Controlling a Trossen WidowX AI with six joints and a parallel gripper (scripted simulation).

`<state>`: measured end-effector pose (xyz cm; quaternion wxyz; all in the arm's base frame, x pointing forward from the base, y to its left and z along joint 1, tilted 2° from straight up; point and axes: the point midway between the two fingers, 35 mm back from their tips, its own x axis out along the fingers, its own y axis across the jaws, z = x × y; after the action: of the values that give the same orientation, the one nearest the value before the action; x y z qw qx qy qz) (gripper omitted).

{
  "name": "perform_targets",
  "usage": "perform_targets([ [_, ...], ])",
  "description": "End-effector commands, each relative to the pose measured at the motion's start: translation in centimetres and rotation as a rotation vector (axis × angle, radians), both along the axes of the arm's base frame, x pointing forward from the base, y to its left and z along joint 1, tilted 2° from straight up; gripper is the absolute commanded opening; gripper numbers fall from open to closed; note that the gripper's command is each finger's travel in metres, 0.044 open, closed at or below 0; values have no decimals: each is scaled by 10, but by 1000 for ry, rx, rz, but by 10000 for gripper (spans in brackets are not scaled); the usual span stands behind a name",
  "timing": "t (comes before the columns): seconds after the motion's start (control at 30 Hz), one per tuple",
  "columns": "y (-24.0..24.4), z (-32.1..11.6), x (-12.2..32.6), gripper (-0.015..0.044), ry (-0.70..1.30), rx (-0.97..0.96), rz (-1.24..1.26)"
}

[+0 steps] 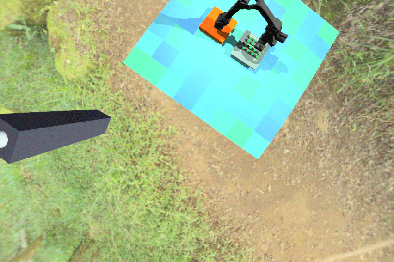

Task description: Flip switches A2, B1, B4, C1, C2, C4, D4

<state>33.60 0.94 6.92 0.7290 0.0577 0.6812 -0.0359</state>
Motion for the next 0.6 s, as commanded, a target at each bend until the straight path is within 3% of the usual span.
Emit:
perform_targets([
  [0.0,1,-3,-1,0,8,3,-5],
  [0.57,1,-4,-1,0,8,3,-5],
])
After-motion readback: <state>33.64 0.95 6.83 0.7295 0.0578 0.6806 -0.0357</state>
